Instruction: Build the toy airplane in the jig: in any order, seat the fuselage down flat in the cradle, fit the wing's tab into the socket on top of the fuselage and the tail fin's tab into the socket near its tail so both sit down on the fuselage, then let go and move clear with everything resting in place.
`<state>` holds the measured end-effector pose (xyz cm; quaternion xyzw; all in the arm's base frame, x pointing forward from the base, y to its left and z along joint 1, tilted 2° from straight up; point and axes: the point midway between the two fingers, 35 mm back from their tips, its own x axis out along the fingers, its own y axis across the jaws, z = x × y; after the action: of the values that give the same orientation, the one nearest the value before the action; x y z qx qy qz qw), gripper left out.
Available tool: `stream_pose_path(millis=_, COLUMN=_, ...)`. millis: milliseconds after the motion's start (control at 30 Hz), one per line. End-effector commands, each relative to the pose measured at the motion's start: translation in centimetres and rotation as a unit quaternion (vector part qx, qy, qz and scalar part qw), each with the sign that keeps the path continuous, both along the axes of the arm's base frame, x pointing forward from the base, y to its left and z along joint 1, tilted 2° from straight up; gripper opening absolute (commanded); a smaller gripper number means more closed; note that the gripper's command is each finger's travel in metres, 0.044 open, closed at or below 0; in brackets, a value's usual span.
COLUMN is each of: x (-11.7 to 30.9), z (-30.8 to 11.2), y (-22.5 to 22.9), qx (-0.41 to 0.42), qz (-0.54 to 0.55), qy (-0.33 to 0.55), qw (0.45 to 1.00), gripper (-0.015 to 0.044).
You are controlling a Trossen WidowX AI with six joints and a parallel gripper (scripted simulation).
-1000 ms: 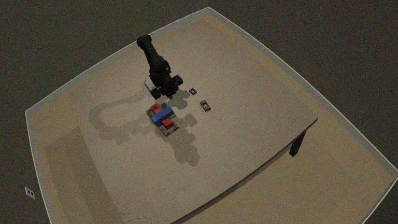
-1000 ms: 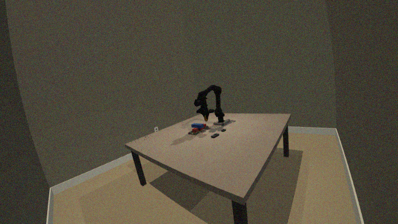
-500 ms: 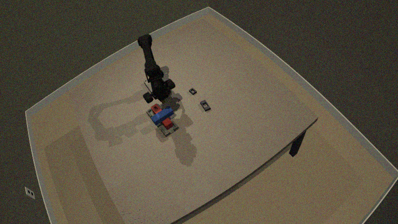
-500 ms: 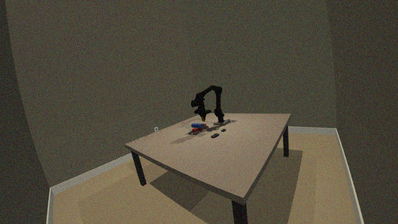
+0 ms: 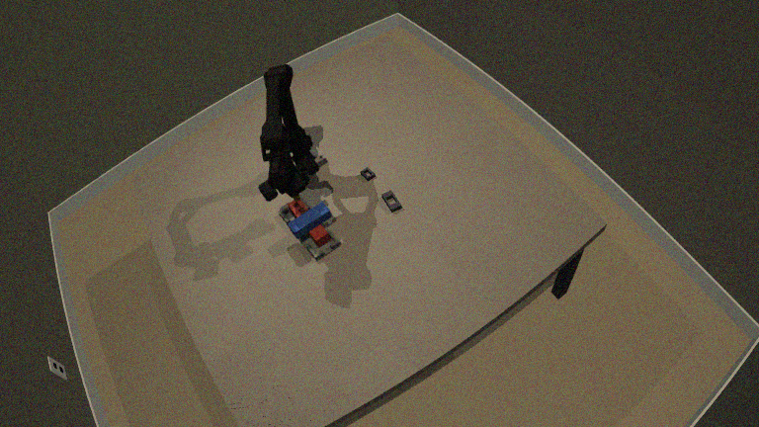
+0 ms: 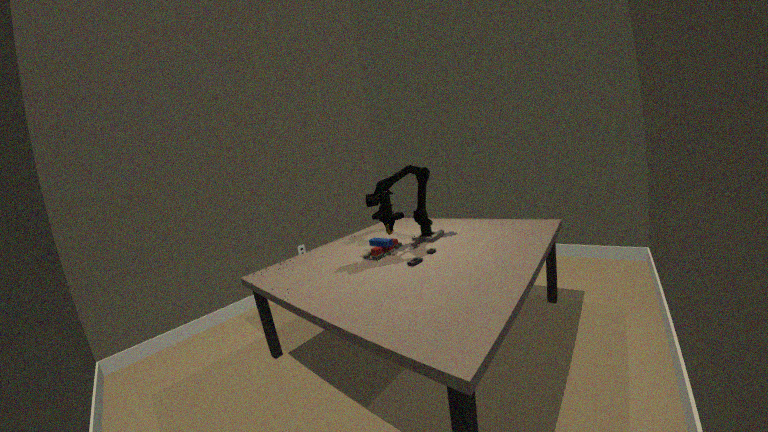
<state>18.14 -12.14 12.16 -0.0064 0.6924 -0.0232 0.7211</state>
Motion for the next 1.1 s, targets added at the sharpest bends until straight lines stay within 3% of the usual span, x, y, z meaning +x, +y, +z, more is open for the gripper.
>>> stream_pose_path(millis=0, x=-0.5, z=-0.3, y=-0.4, qx=0.002, qz=0.003, qy=0.001, qw=1.0, gripper=0.0)
stream_pose_path(millis=100, x=-0.5, z=-0.3, y=-0.4, qx=0.002, qz=0.003, qy=0.001, qw=1.0, gripper=0.0065)
stream_pose_path(millis=1067, x=-0.3, z=-2.3, y=-0.6, qx=0.002, qz=0.003, qy=0.001, qw=1.0, gripper=0.0065)
